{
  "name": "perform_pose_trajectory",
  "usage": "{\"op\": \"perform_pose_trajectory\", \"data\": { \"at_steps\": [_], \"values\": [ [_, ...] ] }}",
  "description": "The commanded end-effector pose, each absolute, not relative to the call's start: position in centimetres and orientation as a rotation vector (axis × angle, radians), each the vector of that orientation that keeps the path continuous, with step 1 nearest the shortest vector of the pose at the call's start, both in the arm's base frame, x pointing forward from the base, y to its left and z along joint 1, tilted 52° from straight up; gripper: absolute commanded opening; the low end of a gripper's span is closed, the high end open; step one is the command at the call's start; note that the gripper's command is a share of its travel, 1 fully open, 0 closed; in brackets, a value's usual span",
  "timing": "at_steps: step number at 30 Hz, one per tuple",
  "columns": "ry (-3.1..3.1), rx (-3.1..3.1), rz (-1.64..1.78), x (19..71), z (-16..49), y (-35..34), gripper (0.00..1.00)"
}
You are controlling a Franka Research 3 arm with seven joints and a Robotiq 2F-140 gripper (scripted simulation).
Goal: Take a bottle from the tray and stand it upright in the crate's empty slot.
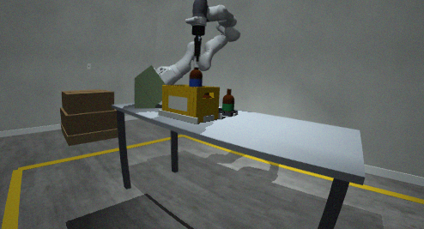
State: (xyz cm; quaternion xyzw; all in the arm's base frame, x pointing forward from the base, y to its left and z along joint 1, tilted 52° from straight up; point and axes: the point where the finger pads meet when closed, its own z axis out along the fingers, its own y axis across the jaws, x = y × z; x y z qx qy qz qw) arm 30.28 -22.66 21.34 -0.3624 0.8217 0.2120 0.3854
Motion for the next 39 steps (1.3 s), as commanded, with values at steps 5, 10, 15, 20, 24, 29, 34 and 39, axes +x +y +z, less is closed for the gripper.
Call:
{"op": "perform_pose_trajectory", "data": {
  "at_steps": [5,10,15,20,24,29,34,39],
  "values": [
    [2.09,-0.929,0.533,30.4,21.4,-22.7,0.0],
    [2.09,-0.929,0.533,30.5,21.3,-22.6,0.0],
    [2.09,-0.929,0.533,30.7,21.1,-22.4,0.0],
    [2.09,-0.929,0.533,30.9,20.8,-22.1,0.0],
    [2.09,-0.929,0.533,31.0,20.7,-22.0,0.0],
    [2.09,-0.929,0.533,31.3,20.3,-21.6,0.0],
    [2.09,-0.929,0.533,31.5,20.0,-21.2,0.0],
    [2.09,-0.929,0.533,31.7,19.7,-21.0,0.0]
  ]
}}
